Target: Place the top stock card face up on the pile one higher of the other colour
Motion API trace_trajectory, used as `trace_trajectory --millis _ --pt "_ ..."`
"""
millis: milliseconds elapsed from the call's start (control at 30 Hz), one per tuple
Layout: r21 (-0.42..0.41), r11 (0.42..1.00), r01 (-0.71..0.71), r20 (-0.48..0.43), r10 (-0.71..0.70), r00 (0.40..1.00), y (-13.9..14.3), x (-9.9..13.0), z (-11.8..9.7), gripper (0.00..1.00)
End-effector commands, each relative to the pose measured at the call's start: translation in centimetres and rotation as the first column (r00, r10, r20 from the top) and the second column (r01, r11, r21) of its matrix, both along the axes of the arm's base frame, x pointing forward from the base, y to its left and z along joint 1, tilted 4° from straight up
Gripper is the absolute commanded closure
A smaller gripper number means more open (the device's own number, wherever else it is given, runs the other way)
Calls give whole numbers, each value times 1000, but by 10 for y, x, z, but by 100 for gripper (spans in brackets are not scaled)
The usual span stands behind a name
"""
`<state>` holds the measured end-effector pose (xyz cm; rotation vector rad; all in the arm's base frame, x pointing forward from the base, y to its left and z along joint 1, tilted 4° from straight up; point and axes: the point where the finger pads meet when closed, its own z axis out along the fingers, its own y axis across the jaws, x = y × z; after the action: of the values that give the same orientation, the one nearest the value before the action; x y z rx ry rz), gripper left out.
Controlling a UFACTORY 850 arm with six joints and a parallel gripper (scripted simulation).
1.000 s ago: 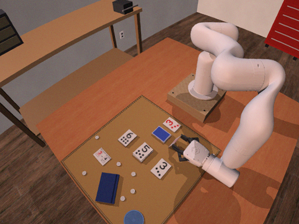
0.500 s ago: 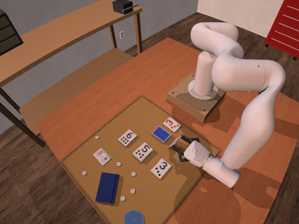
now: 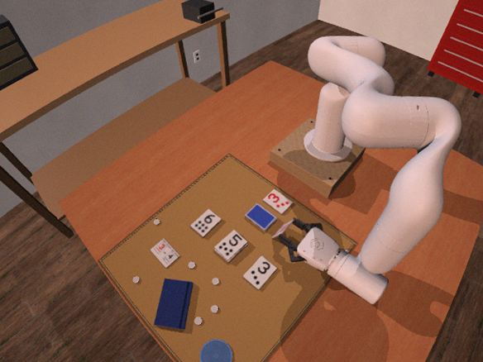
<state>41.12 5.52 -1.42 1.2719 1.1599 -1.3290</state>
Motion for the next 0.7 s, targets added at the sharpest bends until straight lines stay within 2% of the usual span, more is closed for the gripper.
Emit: trace_trajectory --millis 0,233,267,667 --pt "1 1000 0 1 0 1000 0 0 0 27" --pt "1 1000 0 1 0 1000 0 0 0 27" --pt "1 1000 0 1 0 1000 0 0 0 0" --pt "1 1000 0 1 0 1000 0 0 0 0"
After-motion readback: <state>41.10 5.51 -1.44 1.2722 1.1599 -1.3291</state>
